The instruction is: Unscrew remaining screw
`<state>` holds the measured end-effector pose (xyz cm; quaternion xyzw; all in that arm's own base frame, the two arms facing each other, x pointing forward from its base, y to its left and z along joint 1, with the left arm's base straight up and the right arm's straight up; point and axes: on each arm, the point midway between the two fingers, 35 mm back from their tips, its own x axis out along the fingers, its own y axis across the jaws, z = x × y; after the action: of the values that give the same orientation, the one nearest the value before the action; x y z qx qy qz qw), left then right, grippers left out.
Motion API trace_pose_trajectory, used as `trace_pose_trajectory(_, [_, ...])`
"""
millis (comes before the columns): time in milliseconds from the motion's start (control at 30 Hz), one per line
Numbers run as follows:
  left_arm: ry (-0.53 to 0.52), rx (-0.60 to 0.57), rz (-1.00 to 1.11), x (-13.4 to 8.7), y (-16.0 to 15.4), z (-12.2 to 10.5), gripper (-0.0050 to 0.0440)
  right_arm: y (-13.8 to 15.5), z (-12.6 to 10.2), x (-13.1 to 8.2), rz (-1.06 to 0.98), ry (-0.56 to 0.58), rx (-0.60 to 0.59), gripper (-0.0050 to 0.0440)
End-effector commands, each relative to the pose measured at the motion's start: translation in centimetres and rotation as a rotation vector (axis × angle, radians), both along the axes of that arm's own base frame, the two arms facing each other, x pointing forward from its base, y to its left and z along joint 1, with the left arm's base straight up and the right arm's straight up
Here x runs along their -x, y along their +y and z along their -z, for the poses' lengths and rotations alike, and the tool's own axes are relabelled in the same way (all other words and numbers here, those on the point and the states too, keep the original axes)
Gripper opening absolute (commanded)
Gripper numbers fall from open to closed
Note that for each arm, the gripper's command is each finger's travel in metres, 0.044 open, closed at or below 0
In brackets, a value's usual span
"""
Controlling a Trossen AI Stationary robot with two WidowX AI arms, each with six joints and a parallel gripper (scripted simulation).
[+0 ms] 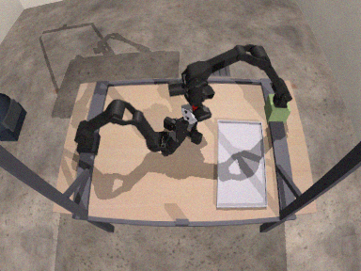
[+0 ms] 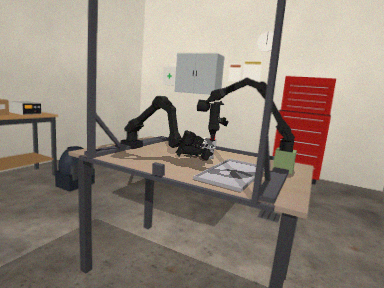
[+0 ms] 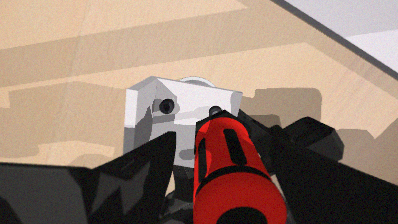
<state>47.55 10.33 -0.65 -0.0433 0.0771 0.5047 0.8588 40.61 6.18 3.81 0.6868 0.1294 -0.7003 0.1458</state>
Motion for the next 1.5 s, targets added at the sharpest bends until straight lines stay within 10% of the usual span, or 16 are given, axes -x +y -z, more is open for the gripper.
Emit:
trace_pose_trajectory(0, [-0.028, 0.001, -0.003, -0.43, 0.16, -1.07, 0.0245, 0.31, -1.14, -0.70, -0.002, -0.031, 0.013, 0.0250])
trace_pose_trajectory(200, [-0.028, 0.001, -0.003, -0.43, 0.16, -1.07, 0.0245, 0.20, -1.50, -0.55, -0.003, -0.036, 0.011, 0.0250])
trace_pose_trajectory(233, [-0.028, 0.001, -0.003, -0.43, 0.16, -1.07, 0.0245, 0.20, -1.50, -0.55, -0.003, -0.036, 0.011, 0.0130])
trace_pose_trajectory(1467, [-0.028, 0.001, -0.003, -0.43, 0.16, -1.07, 0.0245, -0.01, -1.86, -0.38, -0.004, -0.047, -0.005, 0.0130])
